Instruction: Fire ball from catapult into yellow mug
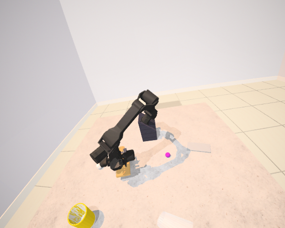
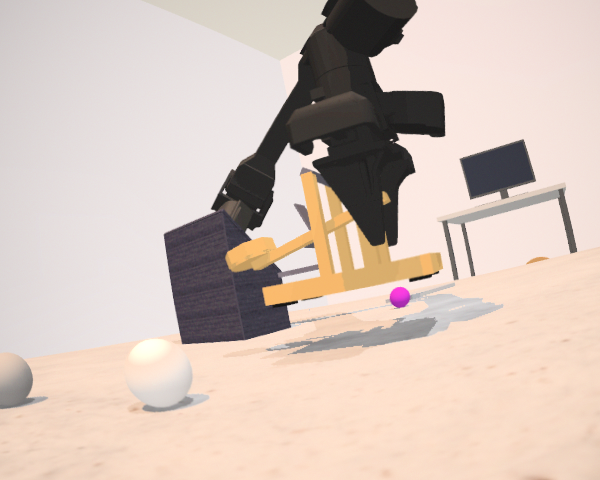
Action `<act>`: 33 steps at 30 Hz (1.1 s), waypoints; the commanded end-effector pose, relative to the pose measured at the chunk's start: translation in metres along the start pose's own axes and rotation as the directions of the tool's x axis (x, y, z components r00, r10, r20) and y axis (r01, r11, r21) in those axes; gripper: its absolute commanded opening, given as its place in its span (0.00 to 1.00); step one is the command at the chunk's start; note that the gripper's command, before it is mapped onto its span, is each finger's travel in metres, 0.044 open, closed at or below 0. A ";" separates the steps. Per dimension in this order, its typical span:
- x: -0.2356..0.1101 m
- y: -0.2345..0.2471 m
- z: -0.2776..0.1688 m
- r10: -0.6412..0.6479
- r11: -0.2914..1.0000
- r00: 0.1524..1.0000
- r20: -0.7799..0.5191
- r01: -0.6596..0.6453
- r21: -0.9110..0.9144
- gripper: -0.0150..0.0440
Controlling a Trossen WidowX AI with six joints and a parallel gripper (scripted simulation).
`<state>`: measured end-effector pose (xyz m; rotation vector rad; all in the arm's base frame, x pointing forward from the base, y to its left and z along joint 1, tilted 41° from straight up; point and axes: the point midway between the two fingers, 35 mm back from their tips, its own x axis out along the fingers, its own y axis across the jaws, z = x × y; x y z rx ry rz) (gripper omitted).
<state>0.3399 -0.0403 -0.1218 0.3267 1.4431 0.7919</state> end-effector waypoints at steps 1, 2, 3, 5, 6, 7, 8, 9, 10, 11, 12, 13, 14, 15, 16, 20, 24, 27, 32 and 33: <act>-0.003 -0.012 0.003 -0.008 0.999 1.000 0.002 0.008 0.054 0.25; -0.003 -0.012 0.003 -0.008 0.999 1.000 0.002 0.008 0.054 0.25; -0.003 -0.012 0.003 -0.008 0.999 1.000 0.002 0.008 0.054 0.25; -0.003 -0.012 0.003 -0.008 0.999 1.000 0.002 0.008 0.054 0.25; -0.002 -0.012 0.004 -0.008 0.999 1.000 0.002 0.008 0.054 0.25; -0.001 -0.012 0.004 -0.008 0.999 1.000 0.002 0.008 0.054 0.25; 0.000 -0.013 0.004 -0.008 0.999 1.000 0.002 0.008 0.054 0.25; 0.002 -0.013 0.004 -0.008 0.999 1.000 0.002 0.008 0.054 0.25; 0.004 -0.013 0.004 -0.008 0.999 1.000 0.002 0.008 0.054 0.25; 0.005 -0.013 0.004 -0.008 0.999 1.000 0.002 0.008 0.054 0.25; 0.007 -0.013 0.004 -0.008 0.999 1.000 0.002 0.008 0.054 0.25; 0.009 -0.013 0.004 -0.008 0.999 1.000 0.002 0.008 0.054 0.25; 0.010 -0.013 0.004 -0.008 0.999 1.000 0.002 0.008 0.054 0.25; 0.012 -0.013 0.004 -0.008 0.999 1.000 0.002 0.008 0.054 0.25; 0.014 -0.013 0.004 -0.008 0.999 1.000 0.002 0.008 0.054 0.25; 0.020 -0.014 0.005 -0.008 0.999 1.000 0.002 0.008 0.054 0.25; 0.027 -0.014 0.005 -0.008 0.999 1.000 0.002 0.008 0.054 0.25; 0.032 -0.014 0.005 -0.008 0.999 1.000 0.002 0.008 0.054 0.25; 0.040 -0.014 0.005 -0.007 0.999 1.000 0.002 0.007 0.053 0.25; 0.042 -0.014 0.005 -0.007 0.999 1.000 0.002 0.007 0.053 0.25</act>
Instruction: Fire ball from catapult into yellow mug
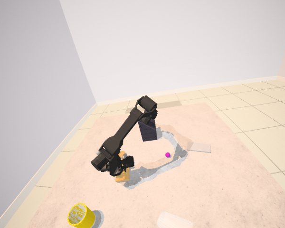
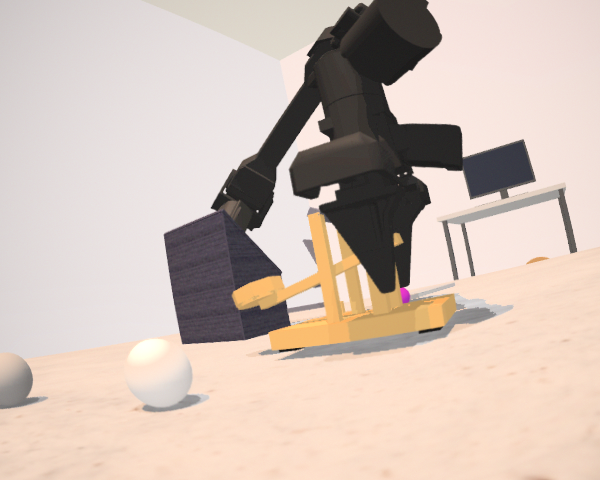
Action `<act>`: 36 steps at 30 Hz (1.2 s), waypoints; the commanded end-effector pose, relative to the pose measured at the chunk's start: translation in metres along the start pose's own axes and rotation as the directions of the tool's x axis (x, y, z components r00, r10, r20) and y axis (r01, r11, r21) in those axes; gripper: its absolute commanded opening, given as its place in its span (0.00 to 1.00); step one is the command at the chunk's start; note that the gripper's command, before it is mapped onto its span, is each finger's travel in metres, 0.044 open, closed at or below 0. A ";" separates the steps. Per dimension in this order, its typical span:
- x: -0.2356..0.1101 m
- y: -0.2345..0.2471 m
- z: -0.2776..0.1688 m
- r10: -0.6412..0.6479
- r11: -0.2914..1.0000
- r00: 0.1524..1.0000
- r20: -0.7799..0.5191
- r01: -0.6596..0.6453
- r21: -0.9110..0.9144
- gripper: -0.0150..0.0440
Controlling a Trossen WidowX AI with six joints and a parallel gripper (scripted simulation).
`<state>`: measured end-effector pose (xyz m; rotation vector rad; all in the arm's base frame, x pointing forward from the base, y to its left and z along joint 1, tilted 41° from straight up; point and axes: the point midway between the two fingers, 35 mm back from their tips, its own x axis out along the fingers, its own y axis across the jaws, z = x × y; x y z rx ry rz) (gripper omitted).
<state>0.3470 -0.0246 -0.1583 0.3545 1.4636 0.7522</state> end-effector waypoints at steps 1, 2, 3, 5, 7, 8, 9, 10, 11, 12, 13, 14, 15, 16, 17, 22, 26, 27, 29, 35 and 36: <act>0.006 0.000 -0.001 0.003 1.000 1.000 0.003 -0.003 0.008 0.25; 0.008 0.000 -0.001 0.003 1.000 1.000 0.003 -0.003 0.008 0.25; 0.009 0.000 -0.001 0.003 1.000 1.000 0.003 -0.003 0.008 0.25; 0.005 0.000 0.000 0.000 1.000 1.000 0.000 0.000 0.000 0.25; 0.005 0.000 0.000 0.000 1.000 1.000 0.000 0.000 0.000 0.25; 0.005 0.000 0.000 0.000 1.000 1.000 0.000 0.000 0.000 0.25; 0.005 0.000 0.000 0.000 1.000 1.000 0.000 0.000 0.000 0.25; 0.005 0.000 0.000 0.000 1.000 1.000 0.000 0.000 0.000 0.30; 0.005 0.000 0.000 0.000 1.000 1.000 0.000 0.000 0.000 0.34; 0.005 0.000 0.000 0.000 1.000 1.000 0.000 0.000 0.000 0.39; 0.005 0.000 0.000 0.000 1.000 1.000 0.000 0.000 0.000 0.43; 0.005 0.000 0.000 0.000 1.000 1.000 0.000 0.000 0.000 0.48; 0.005 0.000 0.000 0.000 1.000 1.000 0.000 0.000 0.000 0.52; 0.005 0.000 0.000 0.000 1.000 1.000 0.000 0.000 0.000 0.57; 0.005 0.000 0.000 0.000 1.000 1.000 0.000 0.000 0.000 0.61; 0.005 0.000 0.000 0.000 1.000 1.000 0.000 0.000 0.000 0.83; -0.019 -0.002 0.002 -0.002 1.000 1.000 0.000 0.002 0.001 1.00; -0.036 -0.003 0.003 -0.004 1.000 1.000 0.000 0.004 0.002 1.00; -0.071 -0.003 0.002 -0.005 1.000 1.000 0.000 0.005 0.003 1.00; -0.084 -0.004 0.001 -0.009 1.000 1.000 0.017 0.009 0.011 1.00; -0.084 -0.004 0.001 -0.009 1.000 1.000 0.017 0.009 0.011 1.00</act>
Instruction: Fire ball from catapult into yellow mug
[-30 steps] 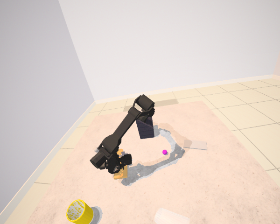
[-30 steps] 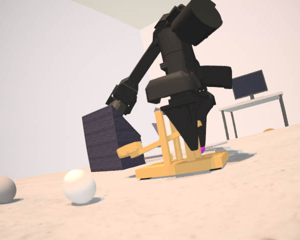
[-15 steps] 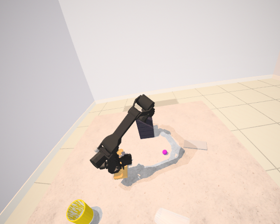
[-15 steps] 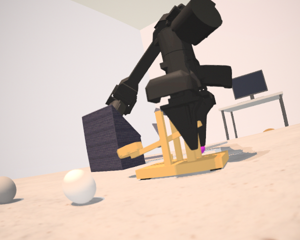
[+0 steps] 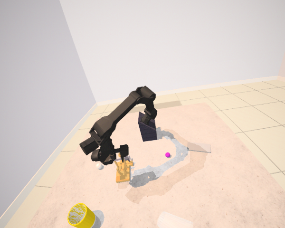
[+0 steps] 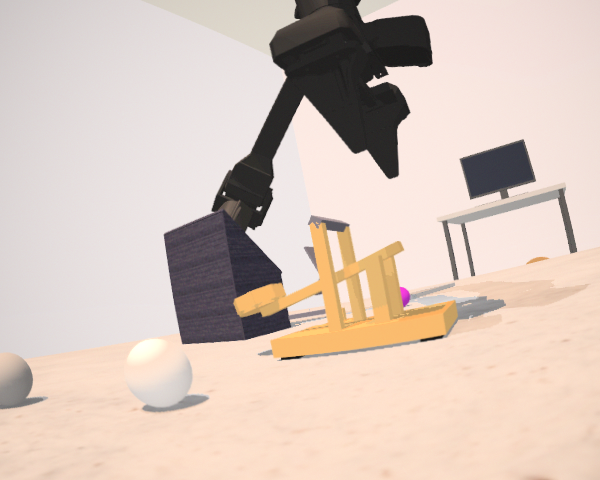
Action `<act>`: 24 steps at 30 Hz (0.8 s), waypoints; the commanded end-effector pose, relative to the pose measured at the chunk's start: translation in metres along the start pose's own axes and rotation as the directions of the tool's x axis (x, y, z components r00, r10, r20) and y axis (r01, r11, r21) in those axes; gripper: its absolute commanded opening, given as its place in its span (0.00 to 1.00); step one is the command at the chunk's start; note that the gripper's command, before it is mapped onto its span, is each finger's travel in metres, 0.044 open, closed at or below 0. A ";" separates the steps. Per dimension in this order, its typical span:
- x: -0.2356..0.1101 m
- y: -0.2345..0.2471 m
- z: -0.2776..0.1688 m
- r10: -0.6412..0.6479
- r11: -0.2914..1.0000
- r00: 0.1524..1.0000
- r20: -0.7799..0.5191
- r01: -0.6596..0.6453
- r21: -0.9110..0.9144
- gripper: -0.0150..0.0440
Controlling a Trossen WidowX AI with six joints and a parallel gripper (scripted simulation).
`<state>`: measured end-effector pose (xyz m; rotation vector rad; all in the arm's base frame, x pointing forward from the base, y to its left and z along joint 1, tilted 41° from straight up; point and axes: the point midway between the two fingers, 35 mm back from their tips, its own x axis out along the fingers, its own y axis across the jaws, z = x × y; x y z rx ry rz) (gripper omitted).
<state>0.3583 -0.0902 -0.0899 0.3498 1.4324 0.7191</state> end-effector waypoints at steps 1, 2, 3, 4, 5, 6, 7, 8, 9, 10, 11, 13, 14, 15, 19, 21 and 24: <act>0.011 0.002 -0.003 0.017 1.000 1.000 -0.020 -0.017 0.007 1.00; 0.011 0.002 -0.003 0.017 1.000 1.000 -0.020 -0.017 0.007 1.00; 0.011 0.002 -0.003 0.017 1.000 1.000 -0.020 -0.017 0.007 1.00; 0.011 0.002 -0.003 0.017 1.000 1.000 -0.020 -0.017 0.007 1.00; 0.011 0.002 -0.003 0.017 1.000 1.000 -0.020 -0.017 0.007 1.00; 0.011 0.002 -0.003 0.017 1.000 1.000 -0.020 -0.017 0.007 1.00; 0.011 0.002 -0.003 0.017 1.000 1.000 -0.020 -0.017 0.007 1.00; 0.011 0.002 -0.003 0.017 1.000 1.000 -0.020 -0.017 0.007 1.00; 0.009 0.003 -0.004 0.018 1.000 1.000 -0.024 -0.018 0.008 1.00; 0.005 0.006 -0.007 0.023 1.000 0.999 -0.032 -0.023 0.009 1.00; 0.004 0.006 -0.008 0.025 1.000 0.999 -0.035 -0.025 0.009 1.00; 0.014 0.006 -0.008 0.025 1.000 0.999 -0.036 -0.024 0.010 1.00; 0.028 0.007 -0.008 0.025 1.000 0.999 -0.036 -0.024 0.010 1.00; 0.041 0.007 -0.008 0.026 1.000 0.999 -0.035 -0.025 0.010 1.00; 0.051 0.008 -0.009 0.027 1.000 0.999 -0.035 -0.026 0.009 1.00; 0.051 0.008 -0.009 0.027 1.000 0.999 -0.035 -0.026 0.009 1.00; 0.053 0.008 -0.009 0.027 1.000 0.999 -0.035 -0.026 0.009 1.00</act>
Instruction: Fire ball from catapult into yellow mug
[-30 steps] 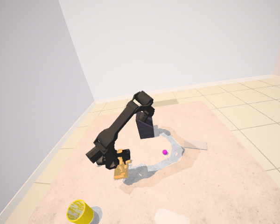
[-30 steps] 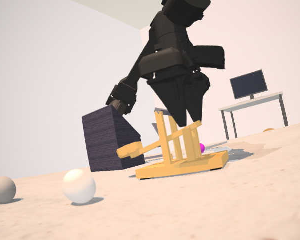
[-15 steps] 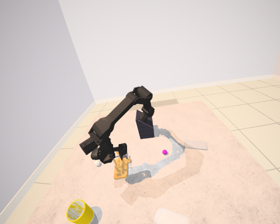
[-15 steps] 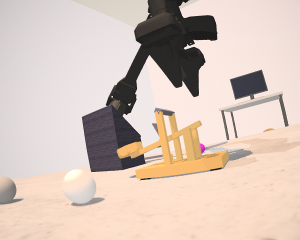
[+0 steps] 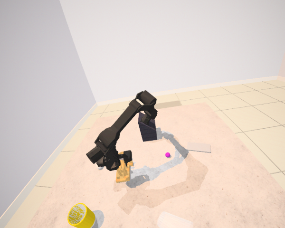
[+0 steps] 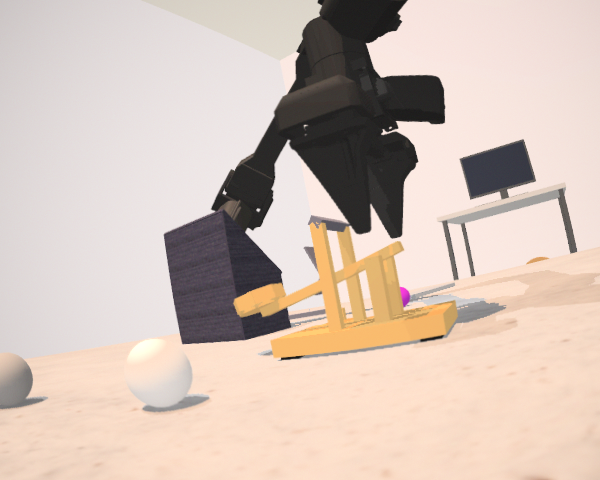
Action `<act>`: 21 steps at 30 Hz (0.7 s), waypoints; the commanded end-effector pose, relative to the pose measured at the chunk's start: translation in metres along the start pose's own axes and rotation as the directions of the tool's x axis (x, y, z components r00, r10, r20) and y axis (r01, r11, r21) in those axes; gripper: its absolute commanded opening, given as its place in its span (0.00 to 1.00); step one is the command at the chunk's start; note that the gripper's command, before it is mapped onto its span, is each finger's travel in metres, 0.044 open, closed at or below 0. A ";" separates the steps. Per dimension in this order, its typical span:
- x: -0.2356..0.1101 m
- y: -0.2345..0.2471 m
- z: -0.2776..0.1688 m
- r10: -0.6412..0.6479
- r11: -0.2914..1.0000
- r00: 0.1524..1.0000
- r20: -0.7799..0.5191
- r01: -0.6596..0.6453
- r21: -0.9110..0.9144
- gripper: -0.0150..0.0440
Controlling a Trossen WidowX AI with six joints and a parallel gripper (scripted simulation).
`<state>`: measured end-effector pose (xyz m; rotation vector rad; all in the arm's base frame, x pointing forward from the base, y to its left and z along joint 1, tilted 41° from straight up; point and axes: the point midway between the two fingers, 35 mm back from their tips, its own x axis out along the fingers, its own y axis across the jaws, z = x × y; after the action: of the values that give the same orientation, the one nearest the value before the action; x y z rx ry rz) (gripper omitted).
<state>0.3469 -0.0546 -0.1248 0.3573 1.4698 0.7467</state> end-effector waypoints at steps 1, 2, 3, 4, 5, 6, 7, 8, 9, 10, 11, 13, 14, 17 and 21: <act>0.005 0.000 0.000 0.003 1.000 1.000 0.006 -0.003 0.005 1.00; 0.006 0.000 0.000 0.003 1.000 1.000 0.006 -0.003 0.005 1.00; 0.008 0.000 0.000 0.003 1.000 1.000 0.006 -0.003 0.005 1.00; 0.010 0.000 0.000 0.003 1.000 1.000 0.006 -0.003 0.005 1.00; 0.011 0.000 0.000 0.003 1.000 1.000 0.006 -0.003 0.005 1.00; 0.013 0.000 0.000 0.003 1.000 1.000 0.006 -0.003 0.005 1.00; 0.015 0.000 0.001 0.003 1.000 1.000 0.006 -0.003 0.005 1.00; 0.016 0.000 0.001 0.003 1.000 1.000 0.006 -0.003 0.005 1.00; 0.018 0.000 0.001 0.003 1.000 1.000 0.006 -0.003 0.005 1.00; 0.020 0.000 0.001 0.003 1.000 1.000 0.006 -0.003 0.005 1.00; 0.021 0.000 0.001 0.003 1.000 1.000 0.006 -0.003 0.005 1.00; 0.025 0.000 0.001 0.003 1.000 1.000 0.006 -0.003 0.005 1.00; 0.026 0.000 0.001 0.003 1.000 1.000 0.006 -0.003 0.005 1.00; 0.031 0.000 0.001 0.003 1.000 1.000 0.006 -0.003 0.005 1.00; 0.038 0.000 0.001 0.004 1.000 1.000 0.006 -0.004 0.005 1.00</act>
<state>0.3499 -0.0365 -0.1474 0.3534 1.4568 0.7404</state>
